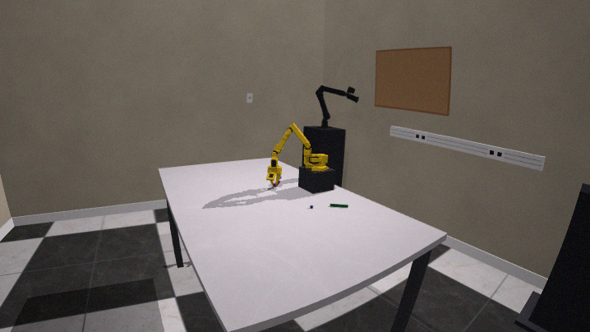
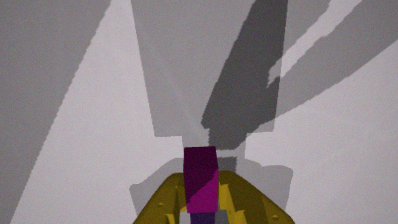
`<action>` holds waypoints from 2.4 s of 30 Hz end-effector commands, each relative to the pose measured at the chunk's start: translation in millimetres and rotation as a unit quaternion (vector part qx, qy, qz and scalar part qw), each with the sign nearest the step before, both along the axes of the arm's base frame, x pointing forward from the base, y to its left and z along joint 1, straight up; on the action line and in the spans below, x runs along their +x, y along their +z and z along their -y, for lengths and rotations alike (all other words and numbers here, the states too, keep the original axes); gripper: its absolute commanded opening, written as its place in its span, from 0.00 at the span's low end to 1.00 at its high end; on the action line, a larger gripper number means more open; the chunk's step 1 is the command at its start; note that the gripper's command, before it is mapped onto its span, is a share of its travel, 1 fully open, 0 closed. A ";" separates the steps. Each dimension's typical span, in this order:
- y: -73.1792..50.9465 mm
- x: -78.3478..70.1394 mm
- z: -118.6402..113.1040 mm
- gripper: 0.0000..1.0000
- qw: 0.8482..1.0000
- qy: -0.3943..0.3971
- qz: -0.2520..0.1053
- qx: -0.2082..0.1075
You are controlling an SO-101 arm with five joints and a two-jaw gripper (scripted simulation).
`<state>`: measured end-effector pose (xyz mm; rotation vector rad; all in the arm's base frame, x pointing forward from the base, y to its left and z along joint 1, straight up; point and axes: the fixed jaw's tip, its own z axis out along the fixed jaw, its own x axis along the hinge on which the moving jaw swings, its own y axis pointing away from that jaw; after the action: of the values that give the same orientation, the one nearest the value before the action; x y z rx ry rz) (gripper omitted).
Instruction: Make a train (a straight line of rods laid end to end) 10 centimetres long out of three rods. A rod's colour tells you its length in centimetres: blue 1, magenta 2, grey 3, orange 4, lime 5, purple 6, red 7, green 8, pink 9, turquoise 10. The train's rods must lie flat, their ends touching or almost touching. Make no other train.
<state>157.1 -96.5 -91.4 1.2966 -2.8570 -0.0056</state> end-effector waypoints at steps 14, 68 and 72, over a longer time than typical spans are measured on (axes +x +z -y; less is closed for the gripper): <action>-1.1 -0.6 1.6 0.00 1.000 -0.001 0.000 0.001; -7.7 -1.1 1.5 0.00 1.000 -0.001 -0.001 0.001; -8.5 -1.2 1.5 0.00 1.000 -0.001 -0.001 0.001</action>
<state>156.0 -96.0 -98.1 1.2965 -2.8531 -0.0141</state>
